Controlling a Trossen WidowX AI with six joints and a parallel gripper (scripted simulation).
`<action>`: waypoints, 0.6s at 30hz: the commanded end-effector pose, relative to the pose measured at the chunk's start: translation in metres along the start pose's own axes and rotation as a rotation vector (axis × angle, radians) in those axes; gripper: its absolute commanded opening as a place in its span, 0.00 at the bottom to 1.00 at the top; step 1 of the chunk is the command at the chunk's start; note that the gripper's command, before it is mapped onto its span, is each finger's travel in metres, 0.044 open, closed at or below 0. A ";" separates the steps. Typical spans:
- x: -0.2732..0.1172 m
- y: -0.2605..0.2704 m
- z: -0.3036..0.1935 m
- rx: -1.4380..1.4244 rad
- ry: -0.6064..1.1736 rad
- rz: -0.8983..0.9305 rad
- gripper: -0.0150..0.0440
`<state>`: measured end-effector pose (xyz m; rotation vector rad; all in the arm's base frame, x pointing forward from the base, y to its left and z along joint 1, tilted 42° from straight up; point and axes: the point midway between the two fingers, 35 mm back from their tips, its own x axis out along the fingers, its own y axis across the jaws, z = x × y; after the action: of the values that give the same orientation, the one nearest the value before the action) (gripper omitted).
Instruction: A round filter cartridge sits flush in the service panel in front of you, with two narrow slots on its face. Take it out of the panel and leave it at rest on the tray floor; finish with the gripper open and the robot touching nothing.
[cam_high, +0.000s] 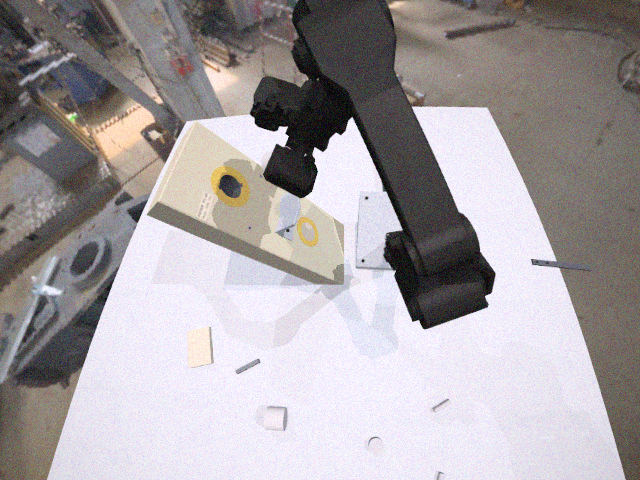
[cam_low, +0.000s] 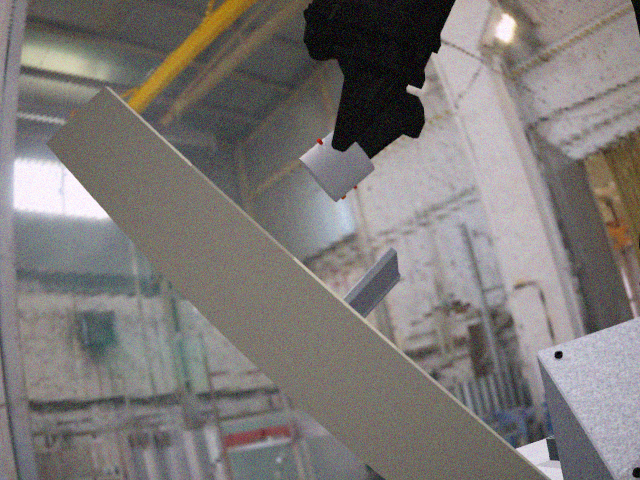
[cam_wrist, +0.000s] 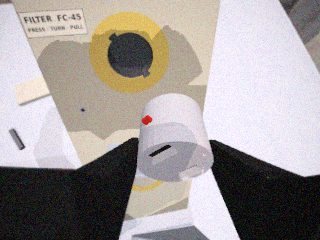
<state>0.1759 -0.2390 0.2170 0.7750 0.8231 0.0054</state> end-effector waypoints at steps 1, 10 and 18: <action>0.002 -0.017 0.004 -0.005 0.010 0.010 0.25; 0.014 -0.055 0.007 -0.008 0.039 0.050 0.25; 0.019 -0.072 -0.001 0.057 0.066 0.029 0.25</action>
<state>0.1734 -0.2823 0.1652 0.8210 0.8562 0.0691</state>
